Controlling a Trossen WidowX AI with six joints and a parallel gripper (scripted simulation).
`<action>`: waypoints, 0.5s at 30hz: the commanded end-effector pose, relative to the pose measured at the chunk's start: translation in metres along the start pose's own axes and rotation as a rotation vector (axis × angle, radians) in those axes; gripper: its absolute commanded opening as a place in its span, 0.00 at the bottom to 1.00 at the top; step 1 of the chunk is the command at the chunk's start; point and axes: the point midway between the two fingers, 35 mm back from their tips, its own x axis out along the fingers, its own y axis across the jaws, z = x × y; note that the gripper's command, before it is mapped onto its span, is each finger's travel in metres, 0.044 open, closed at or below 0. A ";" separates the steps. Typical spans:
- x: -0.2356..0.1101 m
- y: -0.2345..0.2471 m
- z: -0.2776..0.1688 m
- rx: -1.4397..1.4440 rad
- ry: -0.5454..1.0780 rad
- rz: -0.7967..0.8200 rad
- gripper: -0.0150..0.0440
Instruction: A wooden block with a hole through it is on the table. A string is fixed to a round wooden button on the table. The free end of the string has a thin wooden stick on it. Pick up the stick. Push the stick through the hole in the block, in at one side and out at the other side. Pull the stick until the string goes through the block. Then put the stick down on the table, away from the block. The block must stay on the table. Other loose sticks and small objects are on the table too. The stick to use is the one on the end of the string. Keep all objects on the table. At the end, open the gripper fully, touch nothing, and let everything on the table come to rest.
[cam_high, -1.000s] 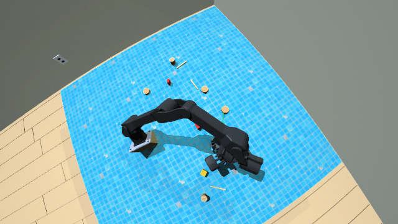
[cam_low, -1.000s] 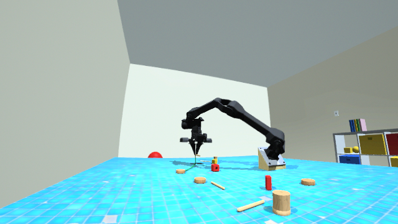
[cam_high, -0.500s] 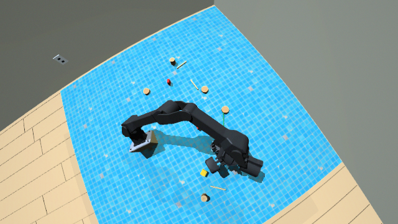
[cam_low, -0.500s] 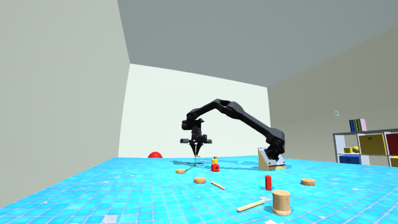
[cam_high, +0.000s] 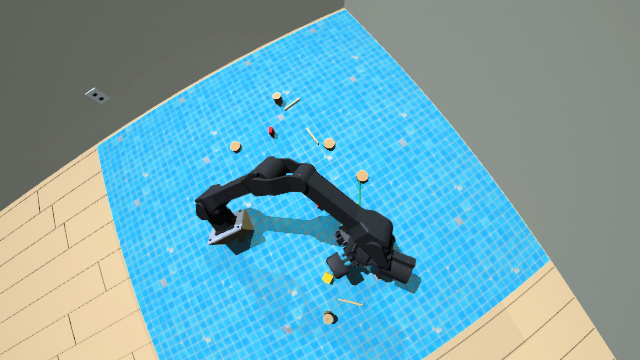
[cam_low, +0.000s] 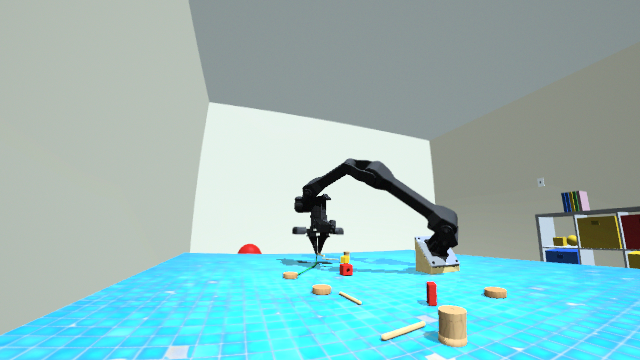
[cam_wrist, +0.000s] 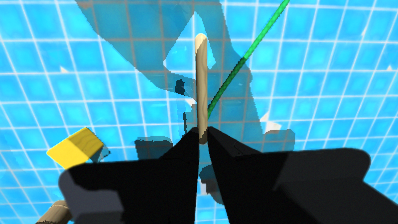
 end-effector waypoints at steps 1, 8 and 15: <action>0.004 0.003 0.003 0.007 -0.003 0.000 0.25; 0.011 0.008 0.006 0.007 -0.004 0.000 0.25; 0.017 0.013 0.009 0.006 -0.006 0.000 0.25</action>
